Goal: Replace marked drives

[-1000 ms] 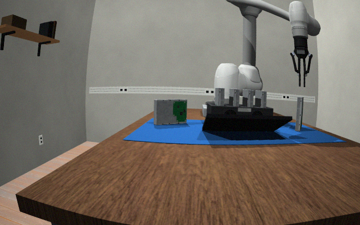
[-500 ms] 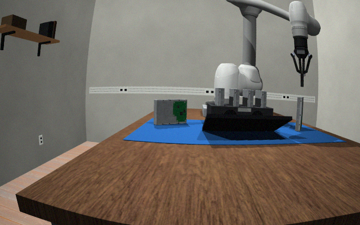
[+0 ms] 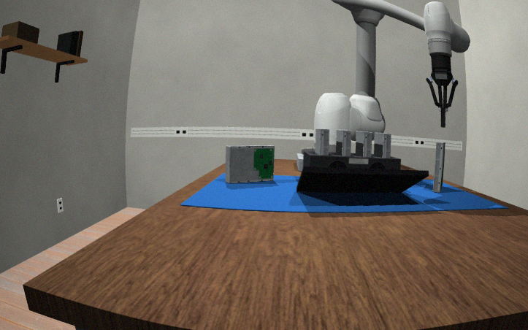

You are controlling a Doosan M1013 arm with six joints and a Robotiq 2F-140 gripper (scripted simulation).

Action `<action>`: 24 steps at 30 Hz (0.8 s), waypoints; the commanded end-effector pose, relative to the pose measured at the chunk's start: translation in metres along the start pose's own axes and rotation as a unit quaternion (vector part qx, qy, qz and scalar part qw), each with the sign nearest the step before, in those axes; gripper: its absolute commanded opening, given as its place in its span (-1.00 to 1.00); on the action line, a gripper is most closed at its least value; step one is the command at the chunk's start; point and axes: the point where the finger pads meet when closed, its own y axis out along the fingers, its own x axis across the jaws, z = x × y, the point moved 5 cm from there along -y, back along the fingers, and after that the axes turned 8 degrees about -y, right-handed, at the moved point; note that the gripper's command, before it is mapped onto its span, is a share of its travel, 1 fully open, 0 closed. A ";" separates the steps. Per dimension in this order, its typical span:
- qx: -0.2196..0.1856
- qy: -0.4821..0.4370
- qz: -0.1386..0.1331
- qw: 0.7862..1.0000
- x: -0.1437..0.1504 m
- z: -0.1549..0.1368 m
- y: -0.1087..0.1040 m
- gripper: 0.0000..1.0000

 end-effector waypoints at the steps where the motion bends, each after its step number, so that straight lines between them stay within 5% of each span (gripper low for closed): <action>1: 0.000 0.000 0.001 1.000 0.000 0.000 -0.001 -0.80; 8: 0.000 -0.023 0.000 1.000 0.029 0.020 -0.003 -0.80; 12: 0.000 -0.080 0.000 0.997 0.097 0.055 -0.007 -0.80; 24: 0.000 -0.273 0.000 0.962 0.232 0.069 -0.003 -0.80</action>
